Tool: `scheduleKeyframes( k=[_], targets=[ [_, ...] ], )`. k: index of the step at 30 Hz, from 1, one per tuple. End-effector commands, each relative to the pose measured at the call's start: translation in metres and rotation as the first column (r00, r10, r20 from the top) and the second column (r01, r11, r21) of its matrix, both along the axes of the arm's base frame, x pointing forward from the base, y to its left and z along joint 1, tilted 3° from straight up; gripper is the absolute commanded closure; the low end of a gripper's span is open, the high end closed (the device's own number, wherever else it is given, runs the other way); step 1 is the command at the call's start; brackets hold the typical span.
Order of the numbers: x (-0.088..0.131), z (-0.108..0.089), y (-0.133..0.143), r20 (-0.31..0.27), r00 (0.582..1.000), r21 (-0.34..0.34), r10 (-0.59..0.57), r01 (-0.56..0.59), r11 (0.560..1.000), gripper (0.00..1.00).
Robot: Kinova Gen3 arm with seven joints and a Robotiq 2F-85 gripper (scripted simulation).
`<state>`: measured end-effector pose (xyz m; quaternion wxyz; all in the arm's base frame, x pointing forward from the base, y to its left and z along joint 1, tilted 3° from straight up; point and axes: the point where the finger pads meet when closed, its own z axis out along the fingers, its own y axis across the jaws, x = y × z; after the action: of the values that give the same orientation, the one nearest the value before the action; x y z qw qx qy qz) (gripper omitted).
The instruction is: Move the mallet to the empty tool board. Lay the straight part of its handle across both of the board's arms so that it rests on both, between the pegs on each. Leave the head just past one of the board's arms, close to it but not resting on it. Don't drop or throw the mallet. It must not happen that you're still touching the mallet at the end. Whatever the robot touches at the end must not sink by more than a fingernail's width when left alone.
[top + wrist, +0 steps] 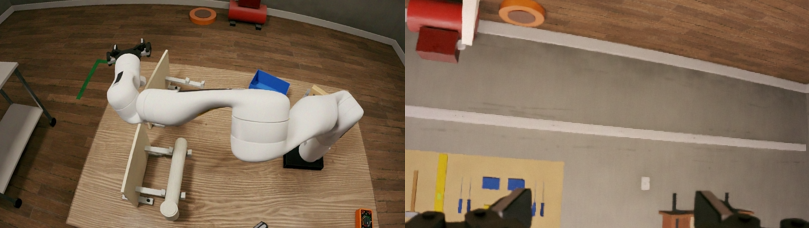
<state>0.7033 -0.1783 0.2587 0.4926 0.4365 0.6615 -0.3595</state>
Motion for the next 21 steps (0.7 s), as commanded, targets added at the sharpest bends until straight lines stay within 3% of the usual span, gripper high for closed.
scheduleKeyframes(
  k=[1, 21],
  targets=[
    [0.0001, 0.0015, -0.0002, 0.002, 1.0, 0.0, 0.0, 0.0, 1.0, 0.0],
    [-0.0009, 0.001, 0.0015, 0.002, 1.0, 0.006, -0.002, 0.002, 1.0, 0.0]
  ],
)
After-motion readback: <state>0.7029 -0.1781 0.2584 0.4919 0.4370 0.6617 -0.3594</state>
